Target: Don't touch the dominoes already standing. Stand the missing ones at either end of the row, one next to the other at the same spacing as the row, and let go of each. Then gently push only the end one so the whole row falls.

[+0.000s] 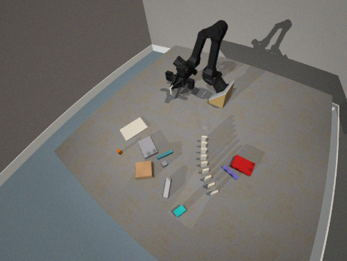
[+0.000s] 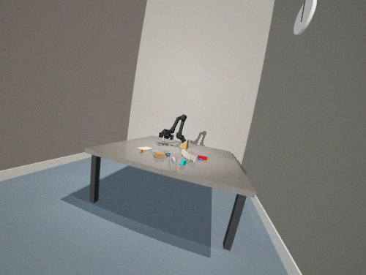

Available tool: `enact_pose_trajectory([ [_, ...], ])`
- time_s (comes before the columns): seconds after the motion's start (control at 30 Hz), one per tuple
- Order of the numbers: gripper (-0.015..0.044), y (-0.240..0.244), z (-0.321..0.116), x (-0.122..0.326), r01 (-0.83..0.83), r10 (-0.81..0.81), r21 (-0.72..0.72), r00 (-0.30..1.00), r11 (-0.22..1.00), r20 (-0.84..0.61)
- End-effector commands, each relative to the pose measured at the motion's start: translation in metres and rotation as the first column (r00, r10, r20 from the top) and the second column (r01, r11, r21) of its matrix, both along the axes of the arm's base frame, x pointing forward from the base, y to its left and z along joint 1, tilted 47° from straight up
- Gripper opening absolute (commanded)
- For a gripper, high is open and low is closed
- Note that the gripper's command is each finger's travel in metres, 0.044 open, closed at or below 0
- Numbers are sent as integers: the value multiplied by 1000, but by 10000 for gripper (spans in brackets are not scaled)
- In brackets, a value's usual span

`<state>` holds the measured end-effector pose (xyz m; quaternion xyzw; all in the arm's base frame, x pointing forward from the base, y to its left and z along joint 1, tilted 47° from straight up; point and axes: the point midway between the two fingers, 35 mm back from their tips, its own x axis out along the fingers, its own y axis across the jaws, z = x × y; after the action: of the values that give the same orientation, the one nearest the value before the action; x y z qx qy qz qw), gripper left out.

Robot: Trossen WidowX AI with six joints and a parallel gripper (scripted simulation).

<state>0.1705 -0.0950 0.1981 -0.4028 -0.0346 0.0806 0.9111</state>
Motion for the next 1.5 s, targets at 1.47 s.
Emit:
enact_pose_trajectory([
  [1.47,20,-45,-39,14,5,-5,-3,1000,1000,-2],
])
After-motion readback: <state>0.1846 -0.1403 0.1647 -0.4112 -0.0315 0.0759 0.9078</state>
